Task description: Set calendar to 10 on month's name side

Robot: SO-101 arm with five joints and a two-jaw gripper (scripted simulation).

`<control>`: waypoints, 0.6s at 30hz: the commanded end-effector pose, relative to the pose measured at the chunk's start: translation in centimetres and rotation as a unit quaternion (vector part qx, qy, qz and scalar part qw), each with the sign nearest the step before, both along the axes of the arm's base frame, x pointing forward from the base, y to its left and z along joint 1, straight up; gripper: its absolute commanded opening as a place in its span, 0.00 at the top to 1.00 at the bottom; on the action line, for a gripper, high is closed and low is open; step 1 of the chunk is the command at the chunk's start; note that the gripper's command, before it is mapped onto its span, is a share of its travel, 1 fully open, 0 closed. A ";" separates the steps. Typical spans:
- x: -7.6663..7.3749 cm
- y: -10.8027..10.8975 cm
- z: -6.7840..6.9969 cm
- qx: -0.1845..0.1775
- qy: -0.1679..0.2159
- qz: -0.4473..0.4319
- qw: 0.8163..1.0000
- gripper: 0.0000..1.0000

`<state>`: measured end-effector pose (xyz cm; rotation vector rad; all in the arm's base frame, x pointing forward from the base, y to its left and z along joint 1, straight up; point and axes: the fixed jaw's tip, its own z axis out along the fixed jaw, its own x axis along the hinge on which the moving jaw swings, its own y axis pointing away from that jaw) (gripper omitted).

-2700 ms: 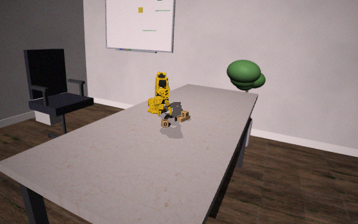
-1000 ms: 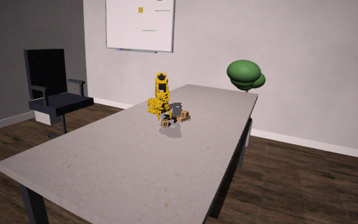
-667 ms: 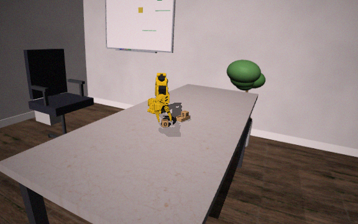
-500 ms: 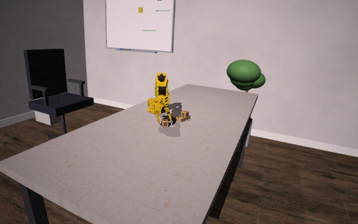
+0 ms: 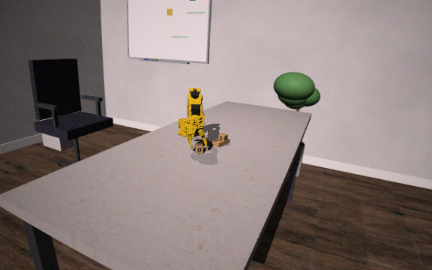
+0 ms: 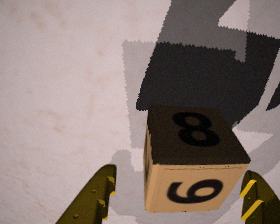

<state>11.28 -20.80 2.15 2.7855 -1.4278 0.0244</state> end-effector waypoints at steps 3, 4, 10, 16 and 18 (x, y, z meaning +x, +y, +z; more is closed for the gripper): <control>0.1 -0.2 0.4 -0.010 -0.007 0.002 1.000 0.66; 0.1 -0.2 0.4 -0.010 -0.007 0.002 1.000 0.67; 0.2 -0.2 0.4 -0.010 -0.007 0.002 1.000 0.69; 0.4 0.0 0.4 -0.010 -0.007 0.002 1.000 0.73; 0.5 0.0 0.4 -0.010 -0.007 0.002 1.000 0.74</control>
